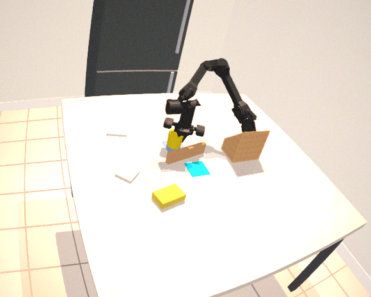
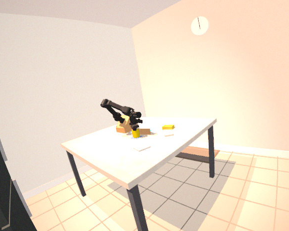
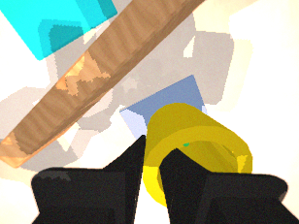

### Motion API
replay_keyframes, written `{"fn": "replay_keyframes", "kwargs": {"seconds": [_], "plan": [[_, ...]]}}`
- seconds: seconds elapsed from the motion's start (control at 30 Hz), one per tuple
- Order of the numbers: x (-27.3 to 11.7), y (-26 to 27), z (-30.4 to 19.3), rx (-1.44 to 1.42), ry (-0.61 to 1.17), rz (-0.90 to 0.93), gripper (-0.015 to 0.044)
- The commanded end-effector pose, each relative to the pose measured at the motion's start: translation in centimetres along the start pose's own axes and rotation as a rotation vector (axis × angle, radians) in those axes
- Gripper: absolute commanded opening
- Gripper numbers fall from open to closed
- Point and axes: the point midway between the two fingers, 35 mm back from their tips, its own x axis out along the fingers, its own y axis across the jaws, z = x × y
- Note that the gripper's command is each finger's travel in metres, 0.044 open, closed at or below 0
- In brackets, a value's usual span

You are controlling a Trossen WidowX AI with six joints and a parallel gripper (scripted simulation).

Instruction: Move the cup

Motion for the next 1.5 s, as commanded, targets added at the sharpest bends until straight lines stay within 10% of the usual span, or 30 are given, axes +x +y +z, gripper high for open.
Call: {"fn": "replay_keyframes", "kwargs": {"seconds": [0.0,1.47], "plan": [[-0.1,0.0,0.0,0.0,0.0,0.0,0.0],[-7.7,0.6,0.9,-0.017,0.006,0.006,0.0]]}}
